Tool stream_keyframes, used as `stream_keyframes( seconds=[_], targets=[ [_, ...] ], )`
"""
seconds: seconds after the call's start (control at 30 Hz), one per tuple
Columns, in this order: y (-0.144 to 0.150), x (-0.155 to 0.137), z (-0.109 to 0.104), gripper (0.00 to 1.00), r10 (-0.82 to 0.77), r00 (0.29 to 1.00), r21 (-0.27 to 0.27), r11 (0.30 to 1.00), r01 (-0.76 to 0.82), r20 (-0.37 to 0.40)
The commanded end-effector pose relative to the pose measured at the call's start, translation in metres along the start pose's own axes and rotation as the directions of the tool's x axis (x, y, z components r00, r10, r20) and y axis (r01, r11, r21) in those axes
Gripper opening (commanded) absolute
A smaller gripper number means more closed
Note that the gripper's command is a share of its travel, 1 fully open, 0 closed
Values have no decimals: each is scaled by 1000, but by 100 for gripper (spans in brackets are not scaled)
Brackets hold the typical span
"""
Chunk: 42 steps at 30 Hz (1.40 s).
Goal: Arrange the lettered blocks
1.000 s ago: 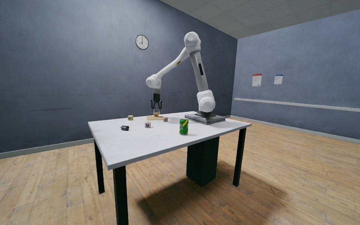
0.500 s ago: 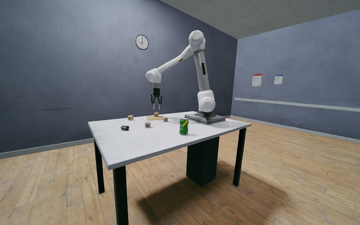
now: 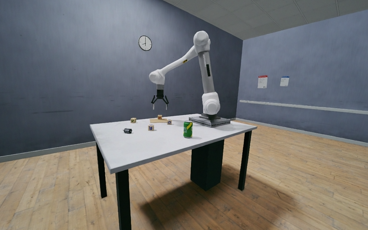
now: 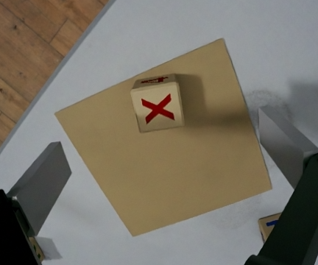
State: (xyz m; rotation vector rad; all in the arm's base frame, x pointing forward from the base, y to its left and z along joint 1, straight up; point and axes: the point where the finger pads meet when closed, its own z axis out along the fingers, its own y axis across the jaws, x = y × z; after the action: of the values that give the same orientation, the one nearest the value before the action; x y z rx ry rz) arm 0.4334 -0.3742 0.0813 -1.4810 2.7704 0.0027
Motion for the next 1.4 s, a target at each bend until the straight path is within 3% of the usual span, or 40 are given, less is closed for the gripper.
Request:
stream_keyframes(
  seconds=[0.0, 0.37, 0.63, 1.0, 1.13, 1.2, 1.23, 1.37],
  targets=[
    [-4, -1, -6, 100, 3, 1000, 7, 1000, -3, 1],
    [-3, -4, -7, 100, 13, 1000, 7, 1000, -13, 1],
    [11, -34, -5, 100, 183, 983, 2, 983, -183, -1],
    [38, -97, -8, 100, 538, 843, 8, 843, -538, 1],
    [48, -116, -9, 100, 638, 770, 8, 770, -638, 2],
    [48, -116, -9, 100, 638, 770, 8, 770, -638, 2],
    [56, -128, -9, 100, 698, 717, 8, 716, -698, 3],
    [67, -145, -9, 100, 776, 630, 7, 630, -776, 4]
  ],
)
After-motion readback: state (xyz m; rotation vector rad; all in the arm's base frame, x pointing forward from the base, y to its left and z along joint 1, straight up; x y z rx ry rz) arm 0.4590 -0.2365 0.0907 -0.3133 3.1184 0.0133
